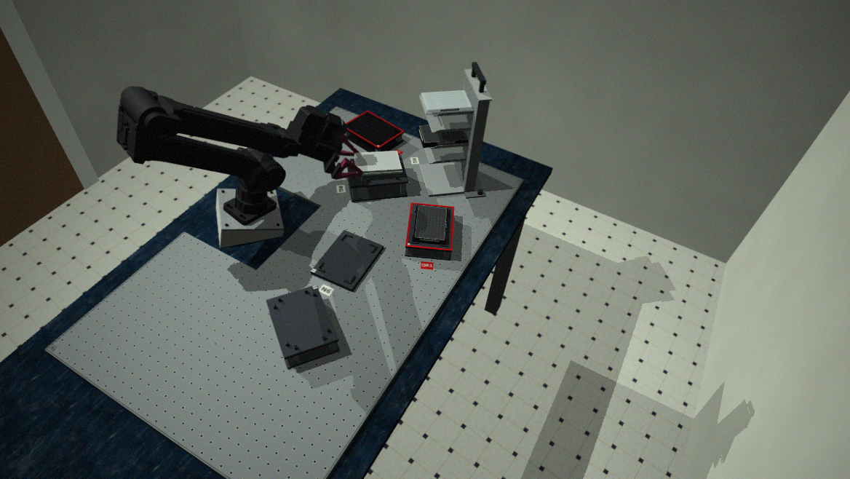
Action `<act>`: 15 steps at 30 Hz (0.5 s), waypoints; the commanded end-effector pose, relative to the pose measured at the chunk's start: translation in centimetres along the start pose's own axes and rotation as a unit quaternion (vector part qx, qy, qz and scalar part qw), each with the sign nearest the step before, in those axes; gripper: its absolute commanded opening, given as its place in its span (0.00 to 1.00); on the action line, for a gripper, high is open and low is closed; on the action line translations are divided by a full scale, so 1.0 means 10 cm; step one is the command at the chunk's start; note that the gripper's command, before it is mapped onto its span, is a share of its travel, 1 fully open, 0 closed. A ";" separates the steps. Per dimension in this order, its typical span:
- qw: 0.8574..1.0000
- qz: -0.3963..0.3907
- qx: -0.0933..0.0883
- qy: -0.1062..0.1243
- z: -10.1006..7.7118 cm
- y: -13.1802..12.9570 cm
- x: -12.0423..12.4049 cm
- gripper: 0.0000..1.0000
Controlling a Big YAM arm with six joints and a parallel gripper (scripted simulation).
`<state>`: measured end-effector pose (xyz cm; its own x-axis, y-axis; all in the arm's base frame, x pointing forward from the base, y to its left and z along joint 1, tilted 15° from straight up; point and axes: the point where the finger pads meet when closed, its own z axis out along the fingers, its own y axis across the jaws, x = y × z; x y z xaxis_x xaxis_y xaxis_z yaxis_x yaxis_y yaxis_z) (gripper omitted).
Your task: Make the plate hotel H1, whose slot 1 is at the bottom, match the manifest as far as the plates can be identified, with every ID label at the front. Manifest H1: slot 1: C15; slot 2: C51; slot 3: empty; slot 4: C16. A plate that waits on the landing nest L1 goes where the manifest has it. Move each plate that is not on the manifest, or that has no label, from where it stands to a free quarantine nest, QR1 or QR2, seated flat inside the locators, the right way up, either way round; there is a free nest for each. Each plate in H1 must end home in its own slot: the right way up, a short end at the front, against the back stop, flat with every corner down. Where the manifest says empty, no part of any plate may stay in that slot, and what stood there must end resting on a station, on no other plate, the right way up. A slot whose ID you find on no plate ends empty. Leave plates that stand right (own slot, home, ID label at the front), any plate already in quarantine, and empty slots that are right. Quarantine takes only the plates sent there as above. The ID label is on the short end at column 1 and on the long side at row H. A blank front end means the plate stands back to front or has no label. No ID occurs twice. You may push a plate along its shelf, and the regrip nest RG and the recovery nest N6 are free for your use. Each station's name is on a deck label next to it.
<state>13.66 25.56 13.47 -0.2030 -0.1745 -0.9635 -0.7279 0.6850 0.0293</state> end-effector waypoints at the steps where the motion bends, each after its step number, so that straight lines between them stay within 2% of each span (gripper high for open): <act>1: 1.000 0.007 0.001 -0.018 0.05 0.02 -0.18 0.86; 4: 1.000 0.002 0.002 -0.010 0.05 0.00 -0.05 0.86; 9: 1.000 0.009 0.000 -0.020 0.07 0.03 -0.17 0.86; 12: 1.000 0.003 0.002 -0.011 0.06 0.00 -0.03 0.86; 15: 1.000 0.007 0.001 -0.018 0.08 0.03 -0.12 0.86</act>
<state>13.74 25.66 12.84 -0.2031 -0.1762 -0.9632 -0.7279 0.6851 0.0282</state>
